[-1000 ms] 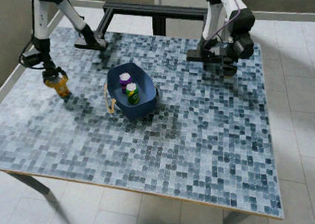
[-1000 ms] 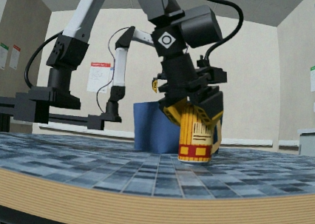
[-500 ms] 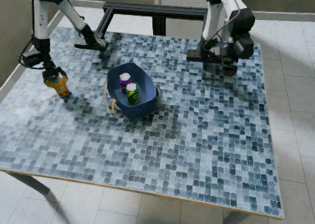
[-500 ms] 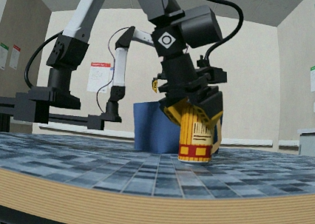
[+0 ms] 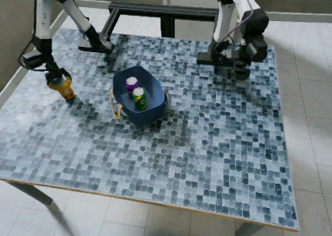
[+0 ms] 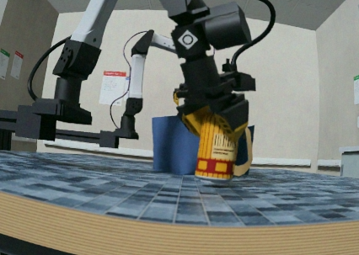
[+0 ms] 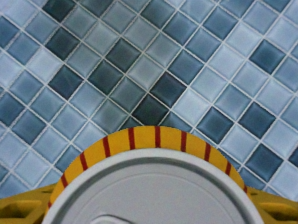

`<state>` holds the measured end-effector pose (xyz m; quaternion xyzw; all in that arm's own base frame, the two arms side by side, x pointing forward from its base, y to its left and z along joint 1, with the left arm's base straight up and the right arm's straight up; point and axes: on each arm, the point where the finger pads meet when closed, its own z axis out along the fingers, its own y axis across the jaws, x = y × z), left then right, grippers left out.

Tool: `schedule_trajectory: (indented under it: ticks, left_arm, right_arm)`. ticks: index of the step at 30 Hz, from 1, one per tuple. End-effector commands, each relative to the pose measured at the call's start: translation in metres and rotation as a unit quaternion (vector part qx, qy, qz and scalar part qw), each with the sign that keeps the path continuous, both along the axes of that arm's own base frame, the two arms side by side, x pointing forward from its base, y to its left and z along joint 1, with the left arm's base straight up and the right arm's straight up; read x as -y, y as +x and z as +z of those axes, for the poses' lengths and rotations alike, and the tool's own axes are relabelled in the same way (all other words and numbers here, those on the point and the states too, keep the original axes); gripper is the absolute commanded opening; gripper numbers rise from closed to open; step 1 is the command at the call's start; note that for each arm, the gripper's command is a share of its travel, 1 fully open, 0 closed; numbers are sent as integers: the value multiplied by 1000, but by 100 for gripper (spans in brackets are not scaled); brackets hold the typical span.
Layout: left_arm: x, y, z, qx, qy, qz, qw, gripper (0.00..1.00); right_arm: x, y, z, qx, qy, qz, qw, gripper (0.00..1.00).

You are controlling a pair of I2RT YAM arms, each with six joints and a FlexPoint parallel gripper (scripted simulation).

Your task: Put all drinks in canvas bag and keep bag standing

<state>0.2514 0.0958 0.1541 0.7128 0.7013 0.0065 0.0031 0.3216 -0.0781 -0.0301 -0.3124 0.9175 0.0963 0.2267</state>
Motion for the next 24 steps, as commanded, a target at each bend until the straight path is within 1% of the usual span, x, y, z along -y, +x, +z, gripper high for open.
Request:
schedule_trajectory:
  ticks: [1, 2, 3, 5, 7, 9, 18, 20, 24]
  left_arm:
    - [-1, 8, 15, 32, 12, -6, 999, 100]
    - [-1, 8, 15, 32, 12, -6, 999, 100]
    - [-1, 8, 15, 32, 12, -6, 999, 100]
    - [-1, 8, 15, 32, 12, -6, 999, 100]
    - [-1, 8, 15, 32, 12, -6, 999, 100]
    - [-1, 8, 15, 32, 12, -6, 999, 100]
    - [-1, 8, 15, 32, 12, -6, 999, 100]
    - [-1, 8, 15, 32, 12, -6, 999, 100]
    - [-1, 8, 15, 32, 12, -6, 999, 100]
  right_arm:
    - [4, 22, 39, 36, -4, 2, 999, 67]
    - [5, 24, 42, 37, -4, 2, 999, 67]
    - [12, 31, 45, 62, -17, 3, 998, 67]
    - [12, 31, 45, 62, -17, 3, 998, 67]
    - [11, 25, 51, 54, -11, 2, 998, 67]
    - [6, 25, 56, 55, -9, 9, 998, 67]
    - [9, 26, 81, 67, -10, 6, 998, 67]
    - [13, 34, 82, 83, -19, 4, 996, 67]
    - [13, 36, 84, 90, -22, 4, 996, 67]
